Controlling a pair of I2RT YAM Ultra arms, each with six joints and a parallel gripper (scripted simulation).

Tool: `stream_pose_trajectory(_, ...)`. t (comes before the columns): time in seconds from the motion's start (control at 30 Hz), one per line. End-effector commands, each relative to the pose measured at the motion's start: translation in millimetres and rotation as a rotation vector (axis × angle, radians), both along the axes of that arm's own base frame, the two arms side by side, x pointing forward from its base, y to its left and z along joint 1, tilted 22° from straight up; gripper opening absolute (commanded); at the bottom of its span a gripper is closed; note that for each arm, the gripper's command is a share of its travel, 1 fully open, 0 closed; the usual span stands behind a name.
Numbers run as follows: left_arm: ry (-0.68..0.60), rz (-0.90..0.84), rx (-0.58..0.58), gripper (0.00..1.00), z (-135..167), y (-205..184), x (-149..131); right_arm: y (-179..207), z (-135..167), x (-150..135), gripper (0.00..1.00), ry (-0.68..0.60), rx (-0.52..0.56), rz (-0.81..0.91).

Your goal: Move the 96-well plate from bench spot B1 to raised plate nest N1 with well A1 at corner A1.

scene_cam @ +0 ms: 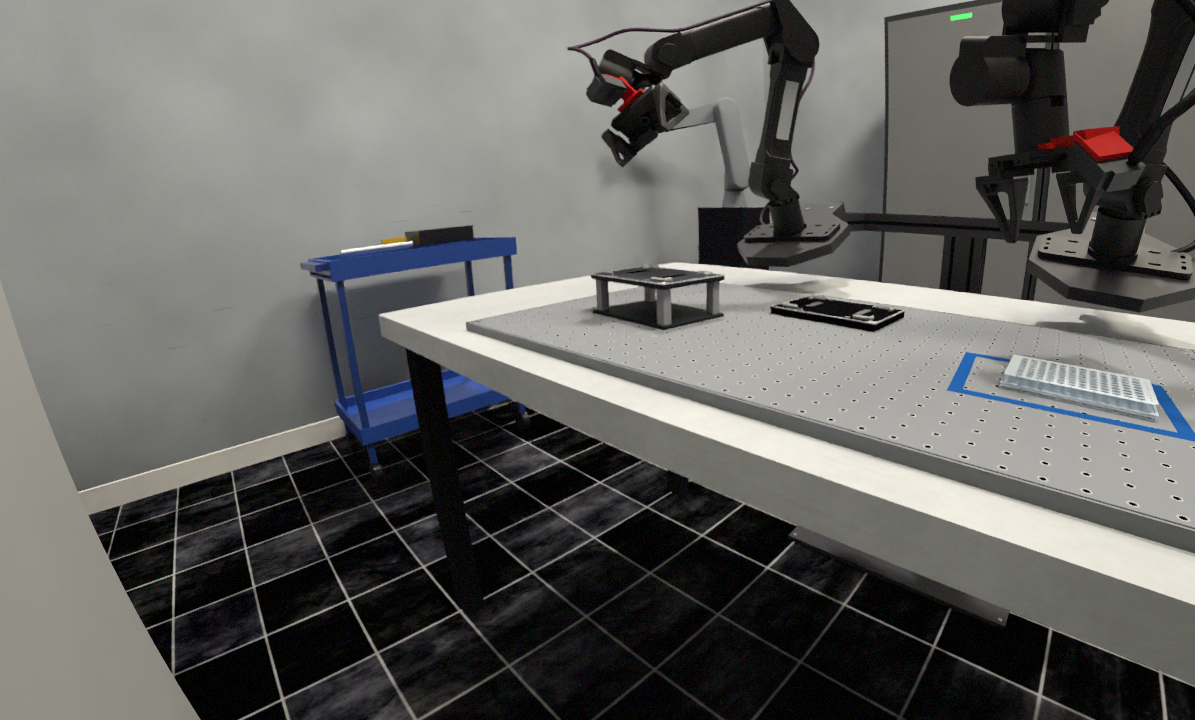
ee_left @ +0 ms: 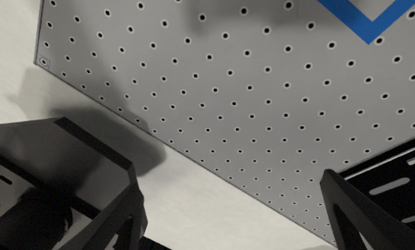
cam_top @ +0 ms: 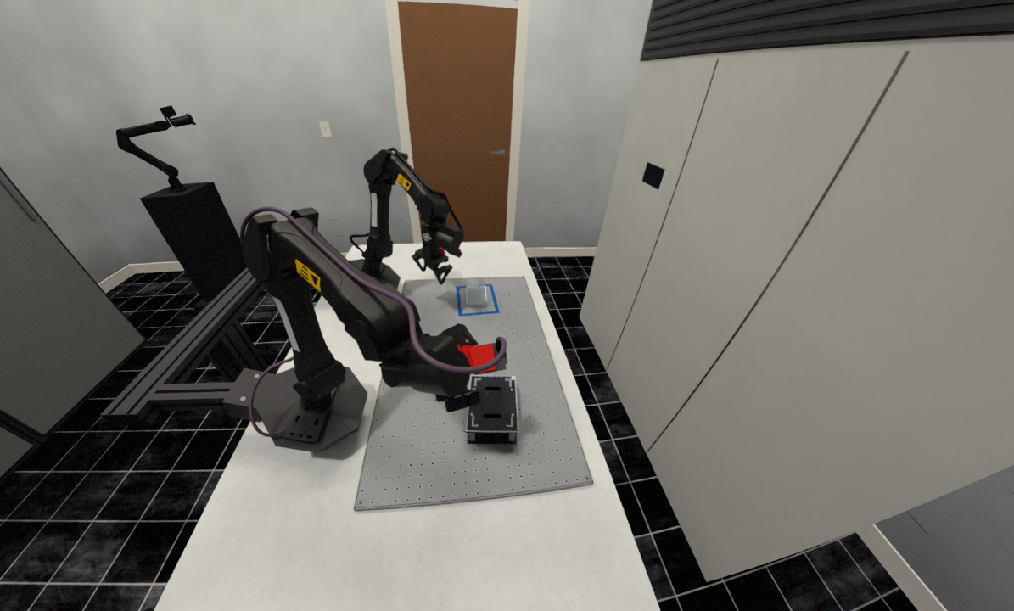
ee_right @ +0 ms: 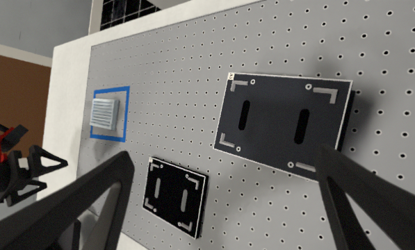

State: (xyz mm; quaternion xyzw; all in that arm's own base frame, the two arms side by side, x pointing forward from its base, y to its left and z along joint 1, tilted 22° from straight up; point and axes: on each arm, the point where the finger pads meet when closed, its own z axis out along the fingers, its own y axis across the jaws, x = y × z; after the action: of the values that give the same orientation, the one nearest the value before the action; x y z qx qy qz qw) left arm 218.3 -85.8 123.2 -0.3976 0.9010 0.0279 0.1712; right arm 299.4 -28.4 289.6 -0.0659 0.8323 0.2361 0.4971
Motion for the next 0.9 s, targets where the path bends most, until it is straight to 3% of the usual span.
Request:
stream_pose_trajectory(0.0,-0.008,-0.001,-0.005,1.00,2.3,-0.8,0.8,0.1,2.7,-0.2,1.00,-0.008,-0.005,0.001)
stream_pose_trajectory(0.57,-0.008,-0.001,-0.005,1.00,2.3,-0.8,0.8,0.1,2.7,-0.2,1.00,-0.008,-0.005,0.001)
stream_pose_trajectory(0.73,-0.122,-0.120,0.038,1.00,9.7,0.0,26.3,-4.5,-3.6,10.1,1.00,-0.030,-0.094,-0.016)
stream_pose_trajectory(0.87,-0.250,-0.256,0.095,1.00,17.7,6.4,49.5,15.3,-15.4,24.0,1.00,-0.051,-0.188,0.031)
